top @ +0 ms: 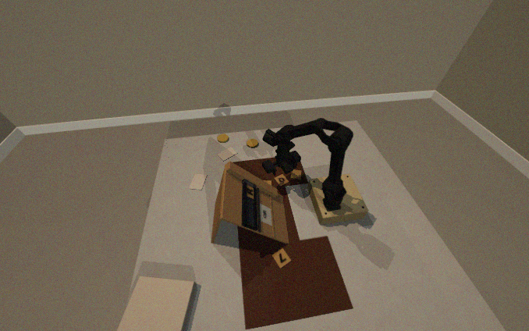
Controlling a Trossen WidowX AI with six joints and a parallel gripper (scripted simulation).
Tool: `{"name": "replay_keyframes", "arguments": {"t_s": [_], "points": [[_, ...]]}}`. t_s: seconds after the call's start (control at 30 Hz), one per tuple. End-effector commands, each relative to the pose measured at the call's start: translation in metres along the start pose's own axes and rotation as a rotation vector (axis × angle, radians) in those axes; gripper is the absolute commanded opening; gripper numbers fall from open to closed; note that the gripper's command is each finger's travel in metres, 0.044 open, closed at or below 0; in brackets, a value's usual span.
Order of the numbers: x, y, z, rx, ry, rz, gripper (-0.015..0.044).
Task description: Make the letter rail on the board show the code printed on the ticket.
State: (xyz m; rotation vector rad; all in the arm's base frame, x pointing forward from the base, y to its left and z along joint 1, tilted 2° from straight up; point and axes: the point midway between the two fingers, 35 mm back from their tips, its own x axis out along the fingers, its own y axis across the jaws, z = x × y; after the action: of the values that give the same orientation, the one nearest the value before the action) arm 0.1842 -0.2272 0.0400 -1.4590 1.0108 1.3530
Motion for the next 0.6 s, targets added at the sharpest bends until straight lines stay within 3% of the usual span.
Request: {"name": "replay_keyframes", "arguments": {"t_s": [0.0, 0.23, 0.43, 0.57], "points": [[0.012, 0.012, 0.0, -0.044, -0.008, 0.031, 0.034], [0.014, 0.009, 0.003, -0.043, -0.009, 0.03, 0.034], [0.044, 0.01, 0.004, -0.043, -0.009, 0.03, 0.034], [0.046, 0.009, 0.004, -0.043, -0.009, 0.03, 0.034]]}}
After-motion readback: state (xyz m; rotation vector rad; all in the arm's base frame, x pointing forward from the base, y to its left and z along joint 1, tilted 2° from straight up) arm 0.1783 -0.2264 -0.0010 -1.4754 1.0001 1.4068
